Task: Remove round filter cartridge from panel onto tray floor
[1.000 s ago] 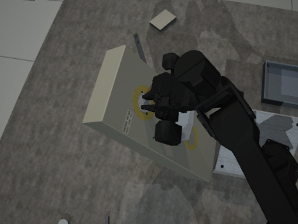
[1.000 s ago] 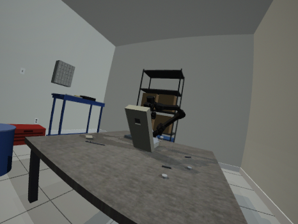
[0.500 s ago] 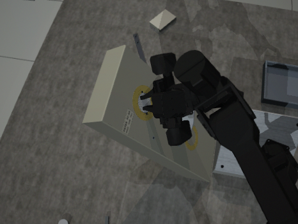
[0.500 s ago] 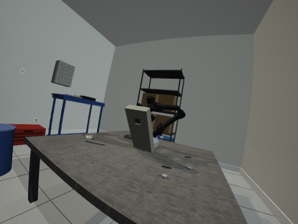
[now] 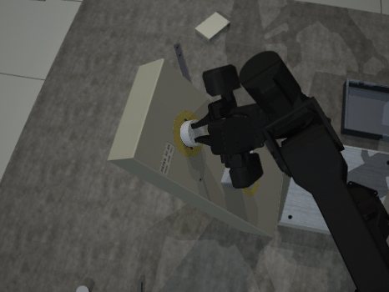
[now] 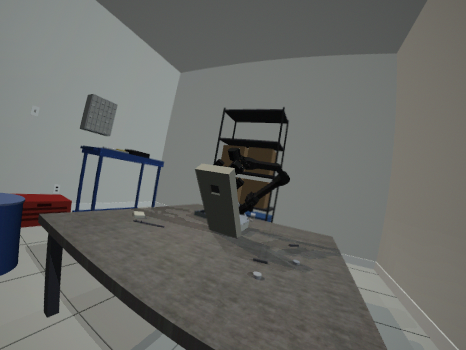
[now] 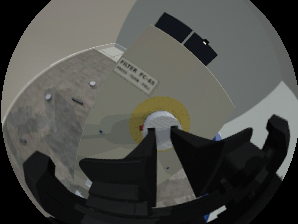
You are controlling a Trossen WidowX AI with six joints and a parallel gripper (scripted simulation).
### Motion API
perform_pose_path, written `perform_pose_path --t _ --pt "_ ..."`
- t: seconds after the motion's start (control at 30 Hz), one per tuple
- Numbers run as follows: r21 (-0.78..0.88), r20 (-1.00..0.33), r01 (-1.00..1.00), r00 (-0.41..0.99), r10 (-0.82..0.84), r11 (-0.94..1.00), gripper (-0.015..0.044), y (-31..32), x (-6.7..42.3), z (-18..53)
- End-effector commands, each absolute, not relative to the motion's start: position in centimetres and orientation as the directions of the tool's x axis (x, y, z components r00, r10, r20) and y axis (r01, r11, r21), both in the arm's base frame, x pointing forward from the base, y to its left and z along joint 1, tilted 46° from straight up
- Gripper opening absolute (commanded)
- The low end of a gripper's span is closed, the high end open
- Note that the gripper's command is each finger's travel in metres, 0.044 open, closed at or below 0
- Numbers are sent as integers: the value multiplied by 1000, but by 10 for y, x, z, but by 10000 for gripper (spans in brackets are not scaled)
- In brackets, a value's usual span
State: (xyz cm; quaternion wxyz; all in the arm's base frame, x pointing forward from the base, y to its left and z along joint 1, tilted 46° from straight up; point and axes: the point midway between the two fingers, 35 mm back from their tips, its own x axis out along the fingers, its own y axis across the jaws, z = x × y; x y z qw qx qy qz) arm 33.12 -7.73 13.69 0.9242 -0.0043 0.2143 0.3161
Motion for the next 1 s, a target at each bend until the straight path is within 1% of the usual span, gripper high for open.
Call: perform_pose_path --t 0.0,0.27,0.7,0.97 --pt "141 -414 -562 714 564 815 0 -93 316 142" --pt "179 -401 -543 721 565 821 0 -107 294 157" --pt "180 -401 -542 721 565 821 0 -107 293 157" --pt "180 -401 -542 721 565 821 0 -95 279 142"
